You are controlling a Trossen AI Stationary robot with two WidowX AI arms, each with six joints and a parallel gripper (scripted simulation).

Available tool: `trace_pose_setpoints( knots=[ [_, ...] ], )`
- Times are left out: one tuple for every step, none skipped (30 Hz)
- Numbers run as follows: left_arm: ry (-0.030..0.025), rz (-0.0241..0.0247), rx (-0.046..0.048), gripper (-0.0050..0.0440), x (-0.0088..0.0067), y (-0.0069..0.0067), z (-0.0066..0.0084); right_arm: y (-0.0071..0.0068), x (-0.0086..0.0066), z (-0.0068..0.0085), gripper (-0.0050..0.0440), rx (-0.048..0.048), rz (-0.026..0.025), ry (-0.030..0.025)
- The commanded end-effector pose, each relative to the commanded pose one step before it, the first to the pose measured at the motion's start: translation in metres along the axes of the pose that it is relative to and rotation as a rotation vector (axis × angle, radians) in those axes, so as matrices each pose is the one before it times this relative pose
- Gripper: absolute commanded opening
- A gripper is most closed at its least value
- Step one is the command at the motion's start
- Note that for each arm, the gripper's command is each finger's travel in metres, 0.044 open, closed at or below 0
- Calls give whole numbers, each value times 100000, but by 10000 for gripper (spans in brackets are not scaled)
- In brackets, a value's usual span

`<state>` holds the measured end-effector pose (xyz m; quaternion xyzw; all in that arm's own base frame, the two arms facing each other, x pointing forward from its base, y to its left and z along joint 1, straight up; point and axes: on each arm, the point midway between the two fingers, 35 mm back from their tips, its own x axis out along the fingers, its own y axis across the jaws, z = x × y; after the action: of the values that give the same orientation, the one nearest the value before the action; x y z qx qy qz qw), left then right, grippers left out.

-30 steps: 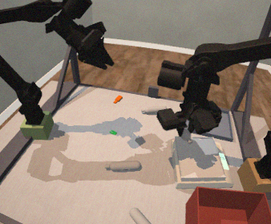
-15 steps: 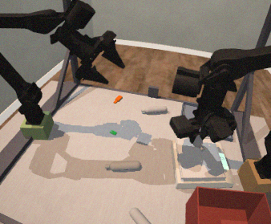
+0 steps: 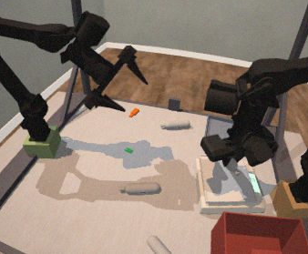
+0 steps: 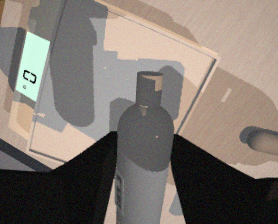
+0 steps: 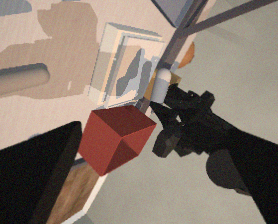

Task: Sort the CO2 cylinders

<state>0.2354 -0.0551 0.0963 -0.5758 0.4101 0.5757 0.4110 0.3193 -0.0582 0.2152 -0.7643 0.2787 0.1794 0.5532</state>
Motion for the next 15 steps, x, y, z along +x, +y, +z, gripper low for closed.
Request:
trace_pose_setpoints(
  knots=[
    [1382,-2218,348,-50,-599,29,232,718,939,-387,440,-19058,-1903,520],
    [-307,492,8,-50,127,17,22,153,164,-63,440,-4246,-206,328],
    [-23,23,126,-50,7,-85,-64,155,159,-55,440,-4238,-188,334],
    [167,-383,300,-50,-59,-63,-60,158,154,-47,440,-4244,-171,340],
    [280,-714,544,-50,-76,65,25,161,150,-40,440,-4251,-154,347],
    [44,-482,801,-50,-10,37,18,164,147,-32,440,-4258,-138,355],
    [28,-677,1305,-50,-2,8,-7,165,143,-24,440,-4261,-120,358],
    [258,-813,1807,-50,-3,27,-42,167,139,-15,440,-4268,-103,363],
    [329,-1066,2170,-50,-3,3,-20,169,136,-7,440,-4274,-85,368],
    [423,-1299,2608,-50,-2,8,-7,169,132,1,440,-4191,-68,369],
    [496,-1490,2999,-50,-2,7,-7,172,130,9,440,-4197,-51,378],
    [546,-1640,3299,-50,-2,1,-8,177,130,18,440,-4253,-34,389],
    [0,0,0,-50,0,0,0,0,0,0,440,0,0,0],
    [0,0,0,-50,0,0,0,0,0,0,440,0,0,0],
    [978,-1667,3481,-50,0,15,-19,159,64,-31,440,-4495,-163,678]
  ],
)
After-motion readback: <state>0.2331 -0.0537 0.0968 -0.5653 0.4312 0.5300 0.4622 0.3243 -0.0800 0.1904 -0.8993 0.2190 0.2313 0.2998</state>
